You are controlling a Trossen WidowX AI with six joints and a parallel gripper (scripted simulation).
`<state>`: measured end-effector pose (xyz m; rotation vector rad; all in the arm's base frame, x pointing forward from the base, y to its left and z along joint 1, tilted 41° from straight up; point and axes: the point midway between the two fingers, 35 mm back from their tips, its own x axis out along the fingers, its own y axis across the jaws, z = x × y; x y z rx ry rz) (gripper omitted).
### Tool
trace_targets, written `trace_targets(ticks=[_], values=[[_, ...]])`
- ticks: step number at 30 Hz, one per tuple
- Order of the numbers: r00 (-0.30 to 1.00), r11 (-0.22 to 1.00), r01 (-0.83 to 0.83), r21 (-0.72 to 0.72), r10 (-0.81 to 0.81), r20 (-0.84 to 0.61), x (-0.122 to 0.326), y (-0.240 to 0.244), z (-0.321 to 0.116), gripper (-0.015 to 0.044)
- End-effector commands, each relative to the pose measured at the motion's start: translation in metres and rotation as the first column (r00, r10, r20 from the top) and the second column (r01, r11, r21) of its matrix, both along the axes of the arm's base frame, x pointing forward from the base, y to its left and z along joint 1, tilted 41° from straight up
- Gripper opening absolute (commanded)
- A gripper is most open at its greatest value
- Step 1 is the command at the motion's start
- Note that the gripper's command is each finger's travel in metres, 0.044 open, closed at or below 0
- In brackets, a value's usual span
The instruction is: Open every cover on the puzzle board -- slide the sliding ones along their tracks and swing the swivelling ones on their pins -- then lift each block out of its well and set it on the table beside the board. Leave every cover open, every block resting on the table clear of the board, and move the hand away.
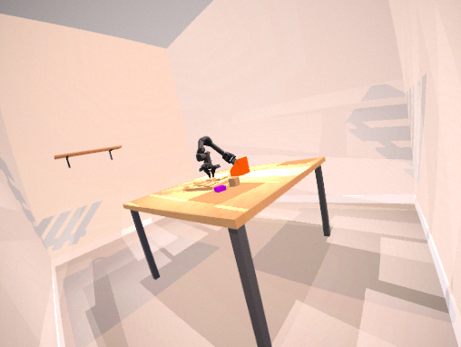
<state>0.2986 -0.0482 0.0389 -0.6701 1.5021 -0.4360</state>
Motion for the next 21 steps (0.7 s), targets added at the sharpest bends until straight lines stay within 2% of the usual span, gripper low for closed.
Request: trace_targets(ticks=[1, 21], values=[[1.000, 1.000, -0.003, -0.005, 0.003, -0.007, -0.0011, -0.0013, -0.0019, 0.0144], [1.000, 1.000, -0.003, -0.005, 0.003, -0.007, -0.0010, -0.0028, -0.0037, 0.0144]])
